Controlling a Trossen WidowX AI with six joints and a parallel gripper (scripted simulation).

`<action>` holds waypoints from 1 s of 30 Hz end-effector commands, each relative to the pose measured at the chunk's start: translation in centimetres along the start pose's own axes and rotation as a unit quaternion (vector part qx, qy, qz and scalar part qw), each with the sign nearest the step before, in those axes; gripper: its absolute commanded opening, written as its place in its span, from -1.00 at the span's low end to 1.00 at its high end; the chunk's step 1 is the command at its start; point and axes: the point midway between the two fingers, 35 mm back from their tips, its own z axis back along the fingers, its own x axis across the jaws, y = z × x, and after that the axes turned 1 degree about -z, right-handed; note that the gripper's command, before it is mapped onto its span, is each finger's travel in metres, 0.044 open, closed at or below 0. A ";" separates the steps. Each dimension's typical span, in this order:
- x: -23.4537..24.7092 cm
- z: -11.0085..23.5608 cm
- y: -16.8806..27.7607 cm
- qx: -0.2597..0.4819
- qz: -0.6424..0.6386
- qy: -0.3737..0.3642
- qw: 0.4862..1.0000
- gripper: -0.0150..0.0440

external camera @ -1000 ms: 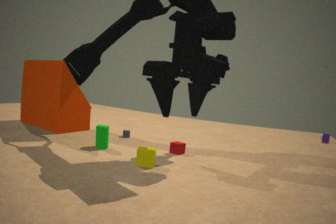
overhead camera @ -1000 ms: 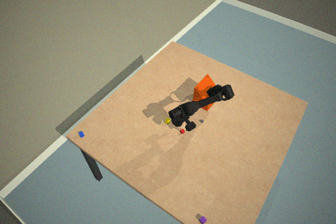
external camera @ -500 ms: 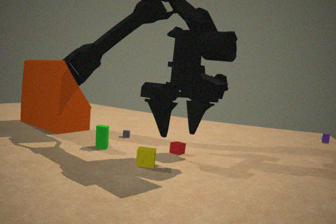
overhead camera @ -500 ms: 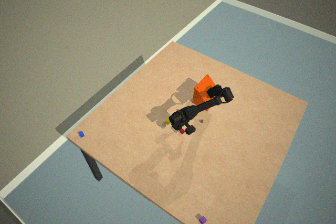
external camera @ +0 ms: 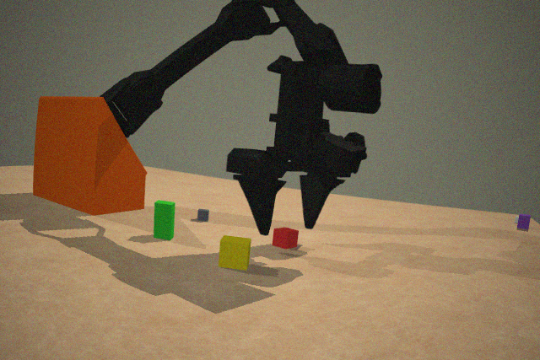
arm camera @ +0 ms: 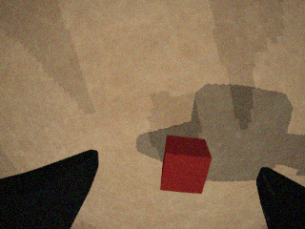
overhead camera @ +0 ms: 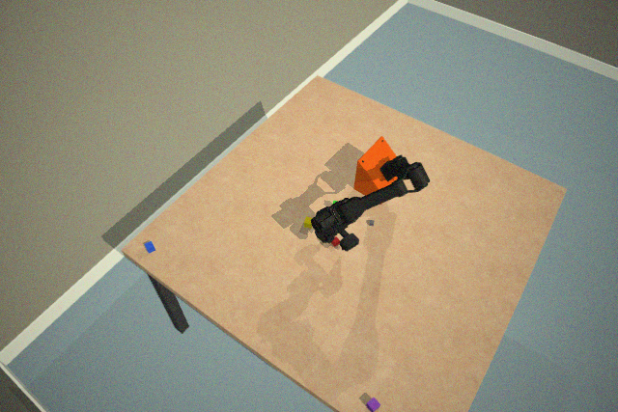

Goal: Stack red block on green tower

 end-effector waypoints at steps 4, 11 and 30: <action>-0.2 -1.3 0.1 0.004 -0.005 -0.002 1.000 1.00; -0.2 -1.4 0.1 0.004 -0.005 -0.002 1.000 1.00; -0.2 -1.3 0.1 0.004 -0.005 -0.002 1.000 0.20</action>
